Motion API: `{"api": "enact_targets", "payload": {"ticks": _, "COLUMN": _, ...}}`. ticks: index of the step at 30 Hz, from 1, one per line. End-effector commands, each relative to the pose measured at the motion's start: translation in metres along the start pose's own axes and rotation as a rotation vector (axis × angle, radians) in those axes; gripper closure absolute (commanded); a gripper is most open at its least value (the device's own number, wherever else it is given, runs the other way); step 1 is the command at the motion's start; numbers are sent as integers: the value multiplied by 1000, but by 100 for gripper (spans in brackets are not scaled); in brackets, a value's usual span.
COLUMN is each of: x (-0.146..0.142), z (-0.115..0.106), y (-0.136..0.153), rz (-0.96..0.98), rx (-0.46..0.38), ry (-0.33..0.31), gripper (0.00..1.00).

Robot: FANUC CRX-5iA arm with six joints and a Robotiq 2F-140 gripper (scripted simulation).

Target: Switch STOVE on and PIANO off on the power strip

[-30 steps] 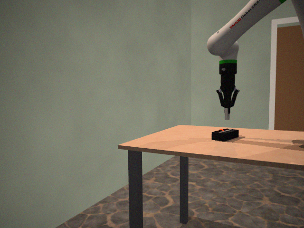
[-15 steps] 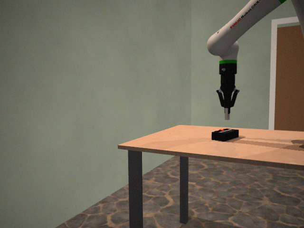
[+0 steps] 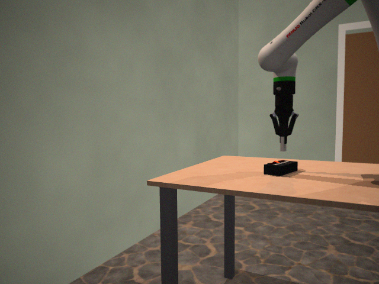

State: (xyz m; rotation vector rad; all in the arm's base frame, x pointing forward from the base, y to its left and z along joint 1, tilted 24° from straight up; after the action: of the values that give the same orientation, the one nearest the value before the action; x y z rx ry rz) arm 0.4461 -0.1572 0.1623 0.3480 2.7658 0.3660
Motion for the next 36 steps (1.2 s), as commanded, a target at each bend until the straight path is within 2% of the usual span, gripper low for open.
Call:
{"api": "enact_targets", "payload": {"ticks": 1, "x": 0, "z": 4, "y": 0, "rz": 0, "rx": 0, "ry": 0, "gripper": 100}}
{"api": "enact_targets", "payload": {"ticks": 23, "x": 0, "z": 29, "y": -1, "rz": 0, "rx": 0, "ry": 0, "gripper": 100}}
{"api": "enact_targets", "payload": {"ticks": 36, "x": 0, "z": 35, "y": -1, "rz": 0, "rx": 0, "ry": 0, "gripper": 100}}
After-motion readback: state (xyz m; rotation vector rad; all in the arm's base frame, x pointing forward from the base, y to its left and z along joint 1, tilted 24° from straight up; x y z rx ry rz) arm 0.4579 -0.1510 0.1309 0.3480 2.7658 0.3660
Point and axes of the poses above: the point where the finger pads meet when closed, its own z axis out along the fingers, its own x axis across the jaws, y = z × x, the point moved 10 cm from there along -z, back along the fingers, and after that the axes turned 13 degrees about -z, right-handed, at the moved point
